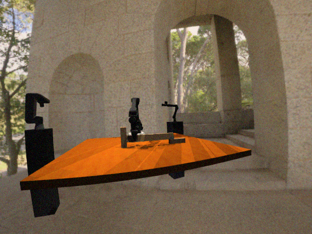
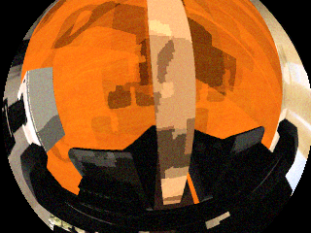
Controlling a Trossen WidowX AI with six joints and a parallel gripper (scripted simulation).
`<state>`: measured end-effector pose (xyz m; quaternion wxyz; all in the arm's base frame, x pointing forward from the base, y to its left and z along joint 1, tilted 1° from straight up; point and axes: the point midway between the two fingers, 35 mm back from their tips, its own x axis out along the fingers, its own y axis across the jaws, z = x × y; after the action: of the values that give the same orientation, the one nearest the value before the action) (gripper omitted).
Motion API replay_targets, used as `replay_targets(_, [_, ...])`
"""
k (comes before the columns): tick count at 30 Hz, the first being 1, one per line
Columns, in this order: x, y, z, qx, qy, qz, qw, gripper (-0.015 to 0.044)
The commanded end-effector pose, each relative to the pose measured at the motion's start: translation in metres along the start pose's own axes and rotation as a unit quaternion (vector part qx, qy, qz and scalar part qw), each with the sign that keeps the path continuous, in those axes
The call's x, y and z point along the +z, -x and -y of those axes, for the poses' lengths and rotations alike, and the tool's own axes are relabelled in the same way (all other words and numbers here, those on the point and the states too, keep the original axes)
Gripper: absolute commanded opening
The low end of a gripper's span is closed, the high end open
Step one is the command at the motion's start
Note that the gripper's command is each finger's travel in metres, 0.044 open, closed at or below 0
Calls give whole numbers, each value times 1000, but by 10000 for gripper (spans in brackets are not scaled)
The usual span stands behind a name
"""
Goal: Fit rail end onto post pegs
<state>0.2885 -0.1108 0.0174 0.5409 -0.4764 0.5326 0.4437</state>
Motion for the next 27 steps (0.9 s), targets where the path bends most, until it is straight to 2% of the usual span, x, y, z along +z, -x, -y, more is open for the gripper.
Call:
replay_targets(1, [-3, 2, 2, -4, 2, -1, 1000, 0])
replay_targets(2, [-3, 2, 2, -4, 2, -1, 1000, 0])
replay_targets(19, [0, 0, 0, 0, 0, 0, 1000, 440])
replay_targets(27, [6, 7, 0, -1, 0, 0, 1000, 440])
